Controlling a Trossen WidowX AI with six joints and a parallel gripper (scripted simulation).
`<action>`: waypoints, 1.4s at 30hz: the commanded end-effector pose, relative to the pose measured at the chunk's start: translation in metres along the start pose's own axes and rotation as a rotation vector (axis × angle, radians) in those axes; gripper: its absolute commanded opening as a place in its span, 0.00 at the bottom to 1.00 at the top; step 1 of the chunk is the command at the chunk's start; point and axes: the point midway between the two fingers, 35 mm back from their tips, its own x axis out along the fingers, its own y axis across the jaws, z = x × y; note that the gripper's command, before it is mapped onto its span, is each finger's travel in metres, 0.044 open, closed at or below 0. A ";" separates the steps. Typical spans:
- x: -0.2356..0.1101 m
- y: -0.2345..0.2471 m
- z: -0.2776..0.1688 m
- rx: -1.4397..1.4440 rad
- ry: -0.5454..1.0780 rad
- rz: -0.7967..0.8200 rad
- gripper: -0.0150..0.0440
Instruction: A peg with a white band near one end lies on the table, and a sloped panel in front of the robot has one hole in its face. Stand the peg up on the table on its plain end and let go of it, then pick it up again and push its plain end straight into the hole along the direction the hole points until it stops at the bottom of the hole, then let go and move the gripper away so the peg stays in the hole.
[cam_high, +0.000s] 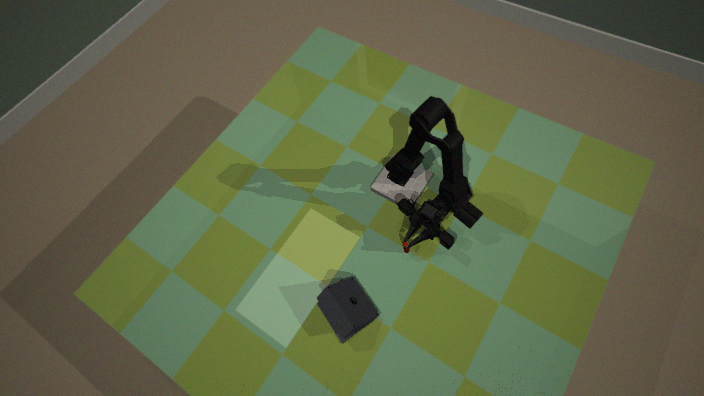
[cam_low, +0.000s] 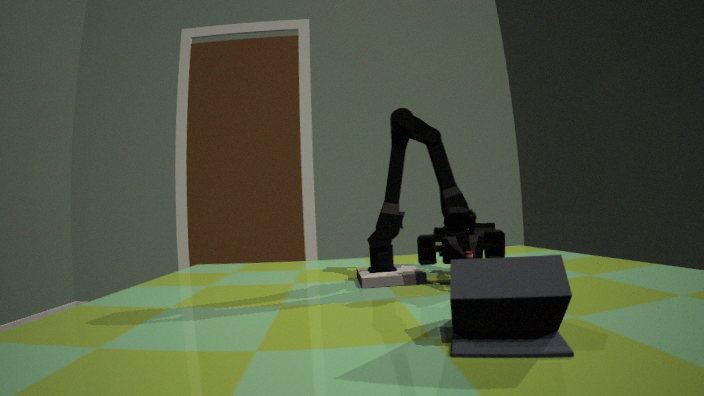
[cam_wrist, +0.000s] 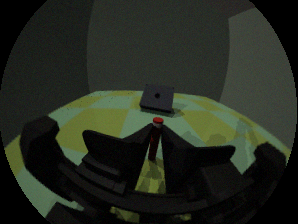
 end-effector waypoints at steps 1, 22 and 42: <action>-0.001 0.000 -0.001 0.000 0.000 0.000 0.34; -0.005 -0.002 -0.002 0.008 -0.008 0.002 0.34; -0.009 -0.002 -0.003 0.013 -0.015 0.004 0.34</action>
